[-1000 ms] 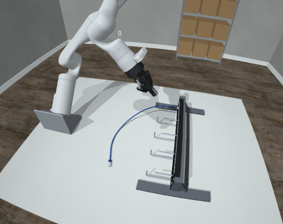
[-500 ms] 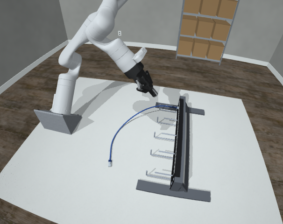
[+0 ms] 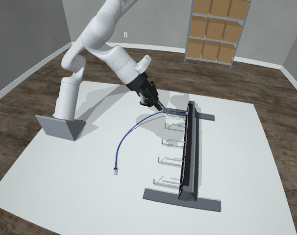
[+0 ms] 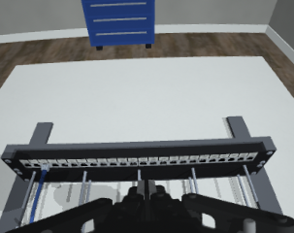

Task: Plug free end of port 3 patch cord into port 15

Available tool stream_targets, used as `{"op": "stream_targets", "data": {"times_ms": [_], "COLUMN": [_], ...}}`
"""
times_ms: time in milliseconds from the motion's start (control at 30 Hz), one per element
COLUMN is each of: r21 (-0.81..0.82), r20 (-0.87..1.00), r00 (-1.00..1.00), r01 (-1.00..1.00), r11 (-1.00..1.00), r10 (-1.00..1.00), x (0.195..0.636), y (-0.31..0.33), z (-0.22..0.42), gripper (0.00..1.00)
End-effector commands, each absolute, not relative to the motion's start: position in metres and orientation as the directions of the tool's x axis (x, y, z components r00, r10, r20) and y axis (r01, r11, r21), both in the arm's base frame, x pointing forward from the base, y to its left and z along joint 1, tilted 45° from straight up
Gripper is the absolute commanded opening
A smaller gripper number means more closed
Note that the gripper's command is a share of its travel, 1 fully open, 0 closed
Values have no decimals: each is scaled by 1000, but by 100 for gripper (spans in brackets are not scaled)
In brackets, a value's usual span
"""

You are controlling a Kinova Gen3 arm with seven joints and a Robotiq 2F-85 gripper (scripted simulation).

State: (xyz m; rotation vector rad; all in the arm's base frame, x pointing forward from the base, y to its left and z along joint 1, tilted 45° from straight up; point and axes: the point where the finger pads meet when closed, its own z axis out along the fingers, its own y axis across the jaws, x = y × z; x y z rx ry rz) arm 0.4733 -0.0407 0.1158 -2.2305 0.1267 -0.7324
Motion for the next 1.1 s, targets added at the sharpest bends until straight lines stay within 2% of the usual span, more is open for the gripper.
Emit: {"op": "stream_targets", "data": {"times_ms": [0, 600, 1067], "r21": [-707, -707, -707], "r20": [451, 451, 451], "r00": [833, 833, 833], "r01": [114, 114, 114], "r11": [-698, -698, -698], "r10": [-321, -321, -321], "x": [473, 478, 522], "y": [-54, -60, -9], "z": [99, 86, 42], "gripper": [0, 0, 0]}}
